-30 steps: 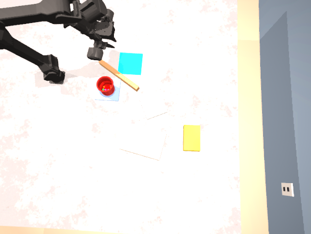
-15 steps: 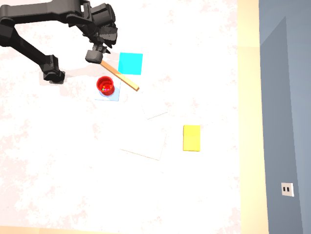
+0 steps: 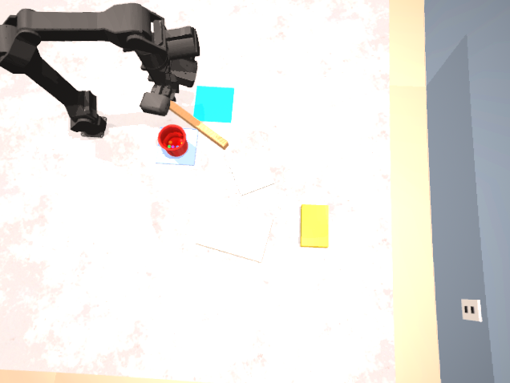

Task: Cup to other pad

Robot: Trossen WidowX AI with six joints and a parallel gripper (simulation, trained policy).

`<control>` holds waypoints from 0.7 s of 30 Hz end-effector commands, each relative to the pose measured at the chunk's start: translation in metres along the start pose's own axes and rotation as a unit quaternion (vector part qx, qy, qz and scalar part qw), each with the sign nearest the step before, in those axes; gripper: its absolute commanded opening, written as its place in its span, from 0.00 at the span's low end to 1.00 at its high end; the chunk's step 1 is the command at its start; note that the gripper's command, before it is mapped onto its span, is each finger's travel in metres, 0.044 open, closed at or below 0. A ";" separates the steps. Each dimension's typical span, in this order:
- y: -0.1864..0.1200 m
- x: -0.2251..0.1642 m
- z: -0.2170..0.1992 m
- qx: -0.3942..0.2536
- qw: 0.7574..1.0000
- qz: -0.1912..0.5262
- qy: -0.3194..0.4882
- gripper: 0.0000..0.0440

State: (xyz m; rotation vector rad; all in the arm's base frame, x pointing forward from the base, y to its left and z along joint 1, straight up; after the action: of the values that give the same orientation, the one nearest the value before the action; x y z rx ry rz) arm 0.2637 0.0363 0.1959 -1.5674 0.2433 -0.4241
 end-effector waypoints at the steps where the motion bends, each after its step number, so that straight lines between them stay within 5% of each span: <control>1: 0.006 0.000 -0.006 -0.014 1.000 0.013 -0.005 0.25; 21: 0.052 0.001 -0.034 -0.050 0.996 0.060 -0.029 0.36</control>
State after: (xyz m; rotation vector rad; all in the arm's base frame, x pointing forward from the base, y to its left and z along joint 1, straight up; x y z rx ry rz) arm 0.2561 0.0056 0.1502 -1.6436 0.3143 -0.2919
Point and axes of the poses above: the point midway between the two fingers, 35 mm back from their tips, its own y axis out along the fingers, its own z axis across the jaws, x = y × z, the point moved 1 cm from there along -y, back along the fingers, and after that the axes turned 14 degrees about y, right-handed, at the moved point
